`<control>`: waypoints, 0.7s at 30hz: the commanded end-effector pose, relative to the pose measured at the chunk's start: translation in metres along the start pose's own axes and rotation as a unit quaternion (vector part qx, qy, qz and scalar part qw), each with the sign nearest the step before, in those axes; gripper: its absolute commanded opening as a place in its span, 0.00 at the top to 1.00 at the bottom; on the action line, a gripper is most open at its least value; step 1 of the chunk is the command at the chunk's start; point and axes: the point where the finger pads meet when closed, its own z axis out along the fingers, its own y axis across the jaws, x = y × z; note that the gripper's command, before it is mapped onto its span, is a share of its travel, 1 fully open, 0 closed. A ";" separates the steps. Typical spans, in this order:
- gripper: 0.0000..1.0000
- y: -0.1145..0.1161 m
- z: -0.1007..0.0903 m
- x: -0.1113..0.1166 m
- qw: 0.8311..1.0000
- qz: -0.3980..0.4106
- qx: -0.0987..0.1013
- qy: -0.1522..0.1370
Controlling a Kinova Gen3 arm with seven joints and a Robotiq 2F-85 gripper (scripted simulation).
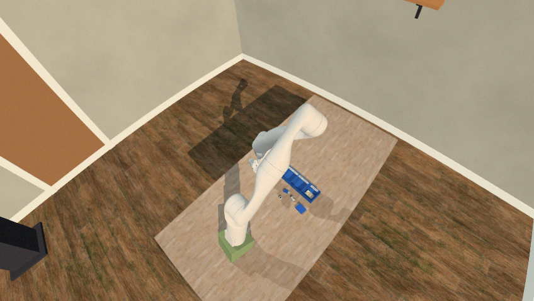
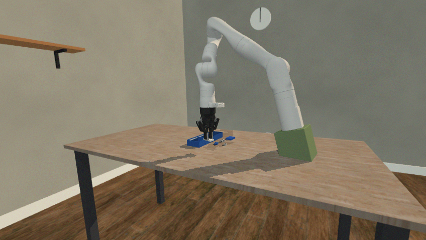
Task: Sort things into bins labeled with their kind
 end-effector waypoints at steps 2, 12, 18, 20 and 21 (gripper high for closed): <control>0.79 0.000 -0.001 -0.001 1.000 0.000 0.000 -0.002; 0.79 0.000 0.006 0.000 1.000 0.001 0.000 -0.002; 0.79 -0.006 0.005 -0.004 1.000 0.030 -0.001 -0.001; 0.79 -0.015 0.005 -0.011 0.997 0.081 0.000 0.000; 0.79 -0.020 0.005 -0.015 0.994 0.106 0.000 -0.001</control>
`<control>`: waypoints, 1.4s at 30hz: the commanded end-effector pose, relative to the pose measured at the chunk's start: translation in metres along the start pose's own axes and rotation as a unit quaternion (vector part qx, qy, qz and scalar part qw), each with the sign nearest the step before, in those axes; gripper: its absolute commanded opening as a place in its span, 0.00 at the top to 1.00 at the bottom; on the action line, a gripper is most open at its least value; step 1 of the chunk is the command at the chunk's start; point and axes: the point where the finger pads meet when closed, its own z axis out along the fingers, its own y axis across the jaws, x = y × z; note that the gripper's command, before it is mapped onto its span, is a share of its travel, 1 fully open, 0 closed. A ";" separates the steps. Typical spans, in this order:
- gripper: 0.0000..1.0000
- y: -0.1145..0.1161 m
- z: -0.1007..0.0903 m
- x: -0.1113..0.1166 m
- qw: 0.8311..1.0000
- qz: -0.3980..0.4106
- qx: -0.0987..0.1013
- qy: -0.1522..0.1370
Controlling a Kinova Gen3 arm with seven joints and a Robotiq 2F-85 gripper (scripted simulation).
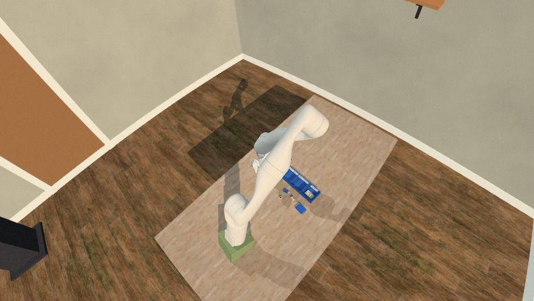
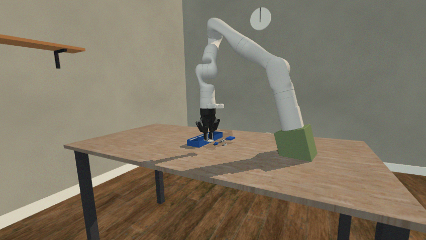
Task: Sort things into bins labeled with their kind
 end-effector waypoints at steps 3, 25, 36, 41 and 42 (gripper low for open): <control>0.79 -0.025 0.000 -0.024 0.993 0.119 0.000 -0.002; 0.79 -0.107 -0.002 -0.113 0.861 0.508 0.000 0.001; 0.79 -0.145 -0.001 -0.150 0.820 0.572 0.001 -0.002; 0.79 -0.166 -0.001 -0.171 0.820 0.572 0.001 -0.001; 0.79 -0.170 -0.001 -0.175 0.820 0.572 0.001 -0.001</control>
